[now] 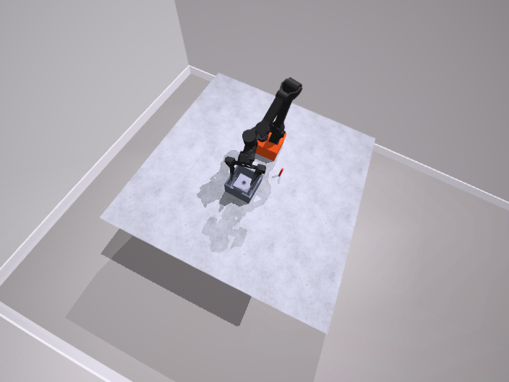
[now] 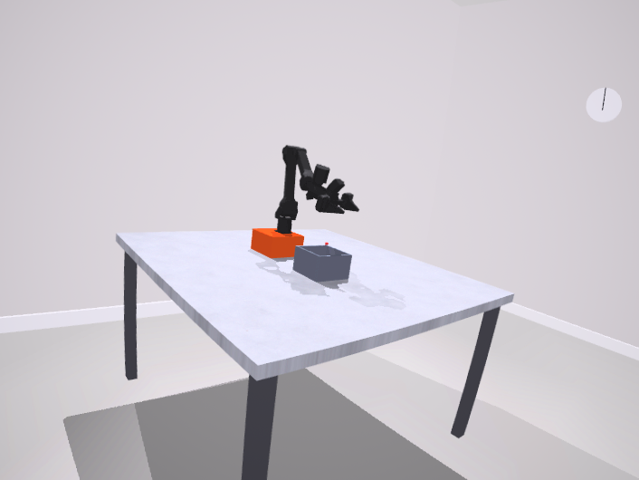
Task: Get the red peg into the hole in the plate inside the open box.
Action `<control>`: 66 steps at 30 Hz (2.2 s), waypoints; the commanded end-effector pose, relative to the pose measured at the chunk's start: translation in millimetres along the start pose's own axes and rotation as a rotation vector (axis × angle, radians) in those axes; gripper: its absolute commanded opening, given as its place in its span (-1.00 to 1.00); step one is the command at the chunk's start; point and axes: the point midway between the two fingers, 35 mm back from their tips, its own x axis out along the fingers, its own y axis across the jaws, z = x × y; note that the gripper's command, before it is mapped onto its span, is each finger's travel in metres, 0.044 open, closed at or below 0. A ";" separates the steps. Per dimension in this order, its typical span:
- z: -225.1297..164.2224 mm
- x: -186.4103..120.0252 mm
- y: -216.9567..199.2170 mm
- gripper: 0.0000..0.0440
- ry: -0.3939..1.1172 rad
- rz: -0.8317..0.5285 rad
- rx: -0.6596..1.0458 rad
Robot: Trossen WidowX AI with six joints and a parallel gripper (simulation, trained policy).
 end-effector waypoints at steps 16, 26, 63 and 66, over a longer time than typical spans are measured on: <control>-43.1 -8.4 100.6 1.00 0.397 -0.076 0.463; -84.7 -44.4 140.5 1.00 0.647 -0.223 0.620; -214.5 -145.5 172.7 1.00 1.072 -0.836 0.711; -227.5 -142.6 173.4 1.00 1.064 -0.839 0.724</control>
